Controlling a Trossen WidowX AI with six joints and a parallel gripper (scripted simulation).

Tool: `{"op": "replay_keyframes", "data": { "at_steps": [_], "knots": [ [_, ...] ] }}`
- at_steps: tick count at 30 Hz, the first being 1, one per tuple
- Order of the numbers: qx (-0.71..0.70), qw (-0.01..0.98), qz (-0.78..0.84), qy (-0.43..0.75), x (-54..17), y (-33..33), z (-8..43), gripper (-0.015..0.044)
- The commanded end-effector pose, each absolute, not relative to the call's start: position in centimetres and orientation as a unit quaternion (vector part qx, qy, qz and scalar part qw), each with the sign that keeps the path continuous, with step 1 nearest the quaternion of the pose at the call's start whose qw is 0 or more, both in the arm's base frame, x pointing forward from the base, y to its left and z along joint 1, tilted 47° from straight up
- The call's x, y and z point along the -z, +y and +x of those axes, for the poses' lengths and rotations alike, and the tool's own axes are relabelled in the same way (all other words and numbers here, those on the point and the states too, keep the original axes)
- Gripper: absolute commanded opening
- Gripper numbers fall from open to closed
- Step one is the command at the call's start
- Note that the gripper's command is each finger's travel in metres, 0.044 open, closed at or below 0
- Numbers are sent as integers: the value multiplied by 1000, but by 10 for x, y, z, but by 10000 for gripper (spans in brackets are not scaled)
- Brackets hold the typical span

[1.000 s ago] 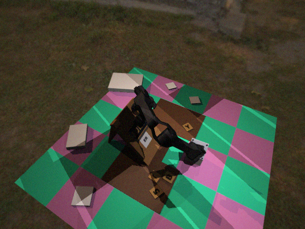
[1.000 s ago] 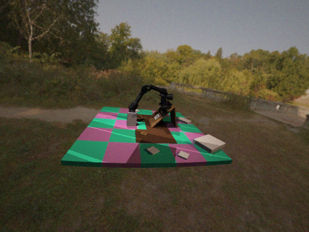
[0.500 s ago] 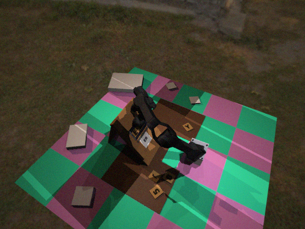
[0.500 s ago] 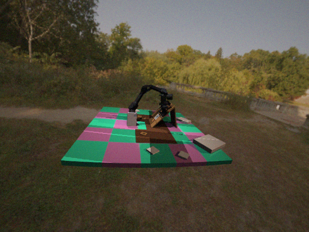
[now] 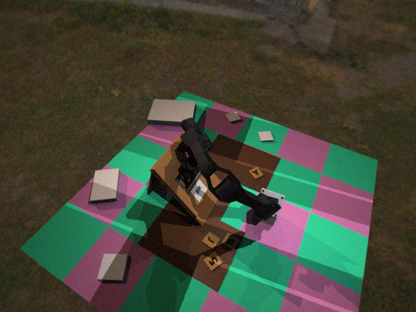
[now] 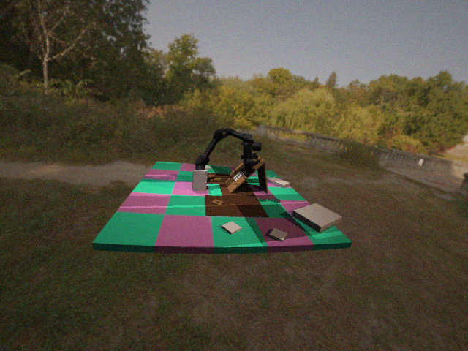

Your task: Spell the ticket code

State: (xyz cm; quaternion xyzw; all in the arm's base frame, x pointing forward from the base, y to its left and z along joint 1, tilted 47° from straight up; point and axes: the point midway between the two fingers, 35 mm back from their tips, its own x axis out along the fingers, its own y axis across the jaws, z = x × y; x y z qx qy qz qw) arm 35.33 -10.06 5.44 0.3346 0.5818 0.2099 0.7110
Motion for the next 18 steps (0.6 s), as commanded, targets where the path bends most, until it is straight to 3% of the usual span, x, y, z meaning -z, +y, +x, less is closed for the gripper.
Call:
{"op": "replay_keyframes", "data": {
  "at_steps": [1,18],
  "knots": [
    [-210,710,337,581,-56,-99,354,0],
    [-210,710,337,582,-64,-108,337,0]
  ]
}}
